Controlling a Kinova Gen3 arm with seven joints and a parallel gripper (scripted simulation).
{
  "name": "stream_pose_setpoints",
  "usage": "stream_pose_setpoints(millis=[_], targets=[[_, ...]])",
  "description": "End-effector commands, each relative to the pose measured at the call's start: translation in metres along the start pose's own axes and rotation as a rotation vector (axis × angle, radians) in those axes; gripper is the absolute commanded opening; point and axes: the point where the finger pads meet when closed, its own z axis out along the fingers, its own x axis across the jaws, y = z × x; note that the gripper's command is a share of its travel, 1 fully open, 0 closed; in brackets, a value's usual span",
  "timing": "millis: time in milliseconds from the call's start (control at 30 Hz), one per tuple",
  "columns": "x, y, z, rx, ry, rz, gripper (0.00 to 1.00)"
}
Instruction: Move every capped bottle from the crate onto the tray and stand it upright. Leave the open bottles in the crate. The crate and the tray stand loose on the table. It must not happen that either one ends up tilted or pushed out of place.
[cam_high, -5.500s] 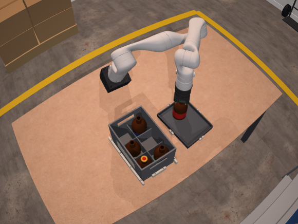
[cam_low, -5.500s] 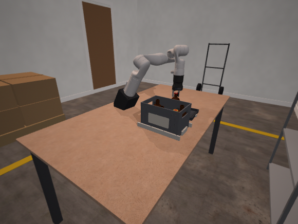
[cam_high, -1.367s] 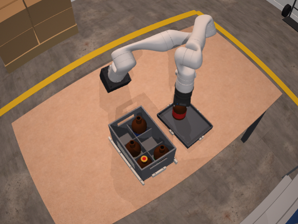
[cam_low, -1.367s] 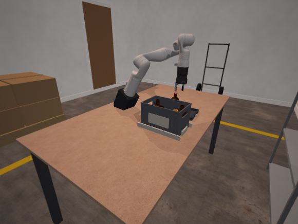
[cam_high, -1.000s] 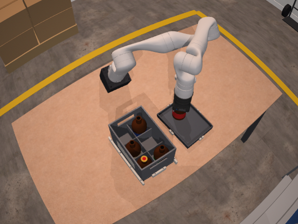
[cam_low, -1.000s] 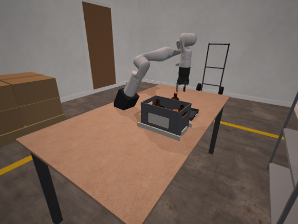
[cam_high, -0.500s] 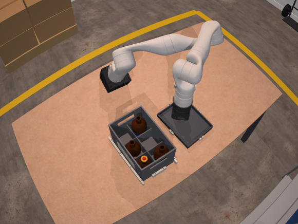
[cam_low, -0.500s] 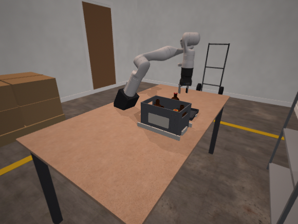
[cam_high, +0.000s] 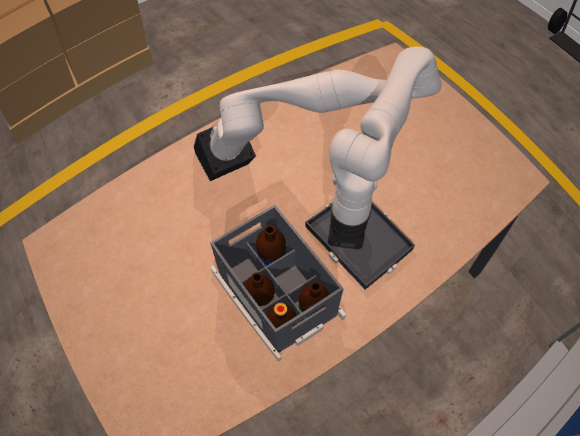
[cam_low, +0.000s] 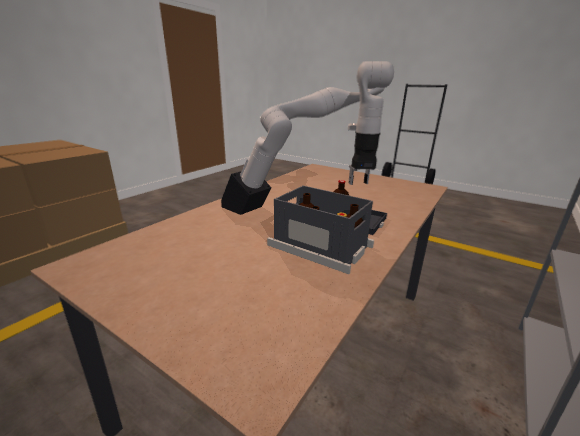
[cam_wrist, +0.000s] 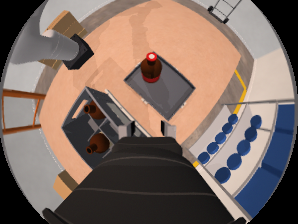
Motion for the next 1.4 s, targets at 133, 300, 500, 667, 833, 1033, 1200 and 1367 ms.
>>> stream_pose_setpoints(millis=[133,300,500,667,833,1033,1200,1367], targets=[[-0.005,0.014,-0.002,0.0,0.003,0.008,1.0],[-0.013,0.029,-0.003,0.0,0.005,0.012,1.0],[-0.022,0.047,-0.005,0.0,0.006,0.018,1.0],[-0.025,0.05,-0.004,0.0,0.002,0.006,1.0],[-0.035,0.063,-0.005,0.0,0.004,0.011,1.0],[-0.047,0.079,-0.006,0.0,0.006,0.017,1.0],[-0.049,0.082,-0.004,0.001,0.002,0.005,1.0],[-0.06,0.095,-0.005,0.001,0.003,0.01,1.0]])
